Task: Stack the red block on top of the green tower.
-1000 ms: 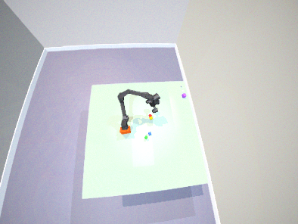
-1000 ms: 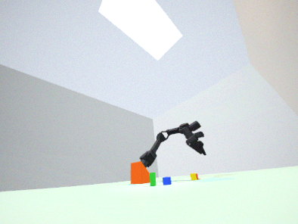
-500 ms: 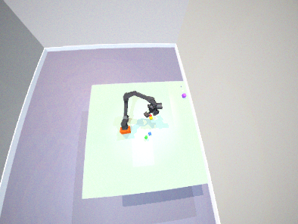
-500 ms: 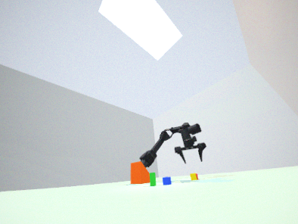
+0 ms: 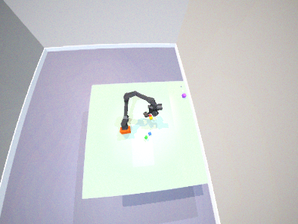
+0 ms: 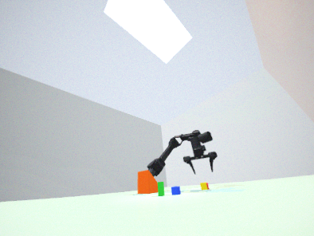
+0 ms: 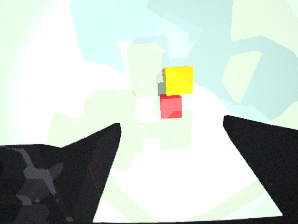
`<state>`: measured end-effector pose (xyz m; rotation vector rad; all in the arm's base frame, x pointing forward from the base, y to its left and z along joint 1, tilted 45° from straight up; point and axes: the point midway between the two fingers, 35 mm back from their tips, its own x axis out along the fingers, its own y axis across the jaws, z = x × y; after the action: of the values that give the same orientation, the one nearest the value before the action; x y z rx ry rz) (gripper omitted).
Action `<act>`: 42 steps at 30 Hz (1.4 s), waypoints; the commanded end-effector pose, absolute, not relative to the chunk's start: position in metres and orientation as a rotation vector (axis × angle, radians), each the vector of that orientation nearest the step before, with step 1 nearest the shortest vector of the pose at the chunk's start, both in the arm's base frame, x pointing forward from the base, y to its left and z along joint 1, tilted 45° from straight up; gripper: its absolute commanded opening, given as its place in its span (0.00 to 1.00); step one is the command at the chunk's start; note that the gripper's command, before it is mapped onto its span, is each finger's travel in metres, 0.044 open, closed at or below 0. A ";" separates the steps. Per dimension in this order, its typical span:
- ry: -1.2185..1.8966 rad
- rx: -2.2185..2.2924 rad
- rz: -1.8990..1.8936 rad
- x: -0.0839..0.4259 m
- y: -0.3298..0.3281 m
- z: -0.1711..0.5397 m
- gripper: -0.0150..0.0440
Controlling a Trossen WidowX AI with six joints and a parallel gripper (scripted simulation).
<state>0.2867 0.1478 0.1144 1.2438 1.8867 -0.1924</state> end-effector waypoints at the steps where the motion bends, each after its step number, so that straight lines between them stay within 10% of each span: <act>1: 1.903 1.242 -0.198 0.280 0.164 0.098 1.00; 42: 1.905 1.244 -0.196 0.270 0.193 0.067 1.00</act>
<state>0.2708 0.1926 0.0681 1.2411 1.9006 -0.1943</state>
